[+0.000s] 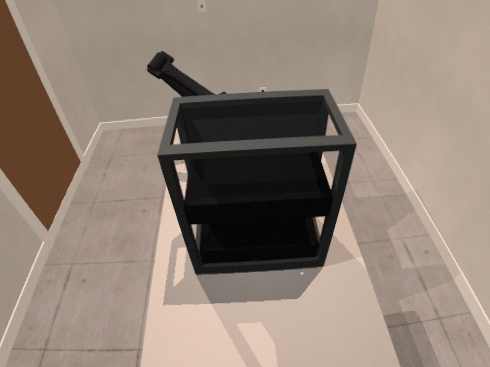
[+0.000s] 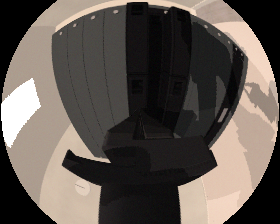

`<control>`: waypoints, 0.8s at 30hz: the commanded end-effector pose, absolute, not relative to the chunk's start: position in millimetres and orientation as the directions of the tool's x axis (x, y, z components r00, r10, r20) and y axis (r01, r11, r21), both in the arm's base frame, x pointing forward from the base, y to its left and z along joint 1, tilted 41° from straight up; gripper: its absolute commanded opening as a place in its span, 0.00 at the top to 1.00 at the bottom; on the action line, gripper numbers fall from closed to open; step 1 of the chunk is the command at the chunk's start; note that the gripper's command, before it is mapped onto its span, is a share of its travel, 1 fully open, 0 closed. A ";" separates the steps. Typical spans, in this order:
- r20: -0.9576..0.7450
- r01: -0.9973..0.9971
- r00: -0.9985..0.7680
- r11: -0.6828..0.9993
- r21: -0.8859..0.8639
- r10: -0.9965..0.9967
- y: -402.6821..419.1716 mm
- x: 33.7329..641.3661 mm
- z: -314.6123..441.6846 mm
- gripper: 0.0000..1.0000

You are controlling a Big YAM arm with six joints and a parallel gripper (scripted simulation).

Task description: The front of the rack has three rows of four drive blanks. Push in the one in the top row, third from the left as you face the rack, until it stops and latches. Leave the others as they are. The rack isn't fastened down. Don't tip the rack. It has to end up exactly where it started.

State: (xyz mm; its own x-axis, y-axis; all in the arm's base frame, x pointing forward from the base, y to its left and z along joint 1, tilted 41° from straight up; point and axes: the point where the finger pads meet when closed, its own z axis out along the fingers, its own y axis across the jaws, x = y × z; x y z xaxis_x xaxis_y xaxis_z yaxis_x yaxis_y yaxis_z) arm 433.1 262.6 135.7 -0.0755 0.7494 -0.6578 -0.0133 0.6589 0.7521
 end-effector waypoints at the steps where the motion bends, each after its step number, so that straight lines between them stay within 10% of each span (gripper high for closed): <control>1: -0.650 -0.054 -0.073 0.648 0.760 0.757 281.2 435.7 148.7 1.00; 24: -0.652 -0.049 -0.074 0.650 0.758 0.755 283.9 433.9 151.1 1.00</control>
State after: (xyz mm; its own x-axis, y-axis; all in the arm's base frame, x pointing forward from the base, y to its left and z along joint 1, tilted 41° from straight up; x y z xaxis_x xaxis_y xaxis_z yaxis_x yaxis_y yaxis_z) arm 431.2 266.8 136.3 -0.0780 0.7490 -0.6579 -0.0160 0.6589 0.7520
